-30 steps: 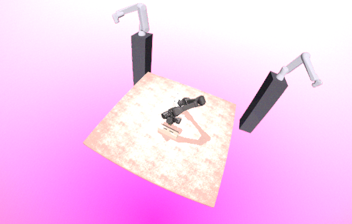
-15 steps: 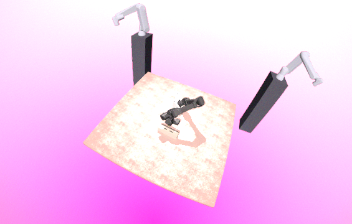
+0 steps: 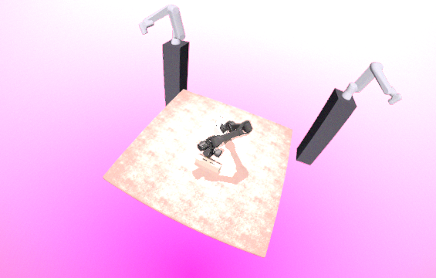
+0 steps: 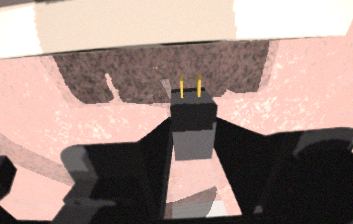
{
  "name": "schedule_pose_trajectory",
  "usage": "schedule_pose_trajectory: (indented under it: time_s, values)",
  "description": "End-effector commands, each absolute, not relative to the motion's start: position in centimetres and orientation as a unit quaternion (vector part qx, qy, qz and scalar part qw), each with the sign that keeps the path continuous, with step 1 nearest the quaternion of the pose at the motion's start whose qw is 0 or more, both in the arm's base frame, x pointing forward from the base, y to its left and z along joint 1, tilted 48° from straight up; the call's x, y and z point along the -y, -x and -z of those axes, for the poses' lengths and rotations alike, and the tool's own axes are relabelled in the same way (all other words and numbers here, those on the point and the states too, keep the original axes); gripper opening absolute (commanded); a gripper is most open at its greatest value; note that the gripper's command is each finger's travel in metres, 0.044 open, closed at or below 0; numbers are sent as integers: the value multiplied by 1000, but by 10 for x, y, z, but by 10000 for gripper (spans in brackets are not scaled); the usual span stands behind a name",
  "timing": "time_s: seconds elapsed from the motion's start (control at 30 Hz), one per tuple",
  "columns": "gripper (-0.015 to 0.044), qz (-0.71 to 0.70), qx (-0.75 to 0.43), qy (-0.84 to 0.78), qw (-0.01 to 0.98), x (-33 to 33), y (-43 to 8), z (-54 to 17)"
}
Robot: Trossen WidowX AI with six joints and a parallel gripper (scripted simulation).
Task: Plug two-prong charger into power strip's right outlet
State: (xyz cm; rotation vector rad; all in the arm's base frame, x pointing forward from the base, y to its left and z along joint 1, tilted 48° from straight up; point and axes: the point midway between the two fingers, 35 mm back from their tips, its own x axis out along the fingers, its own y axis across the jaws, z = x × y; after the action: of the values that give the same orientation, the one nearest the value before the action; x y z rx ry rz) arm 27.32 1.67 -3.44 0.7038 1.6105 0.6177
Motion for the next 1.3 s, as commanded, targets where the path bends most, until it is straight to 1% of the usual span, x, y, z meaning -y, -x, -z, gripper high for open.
schedule_pose_trajectory:
  time_s: [0.0, 1.27]
  values:
    - [0, -263, -694, -308, 596, -17, -280, 35]
    - [0, -262, -694, -309, 595, -17, -287, 34]
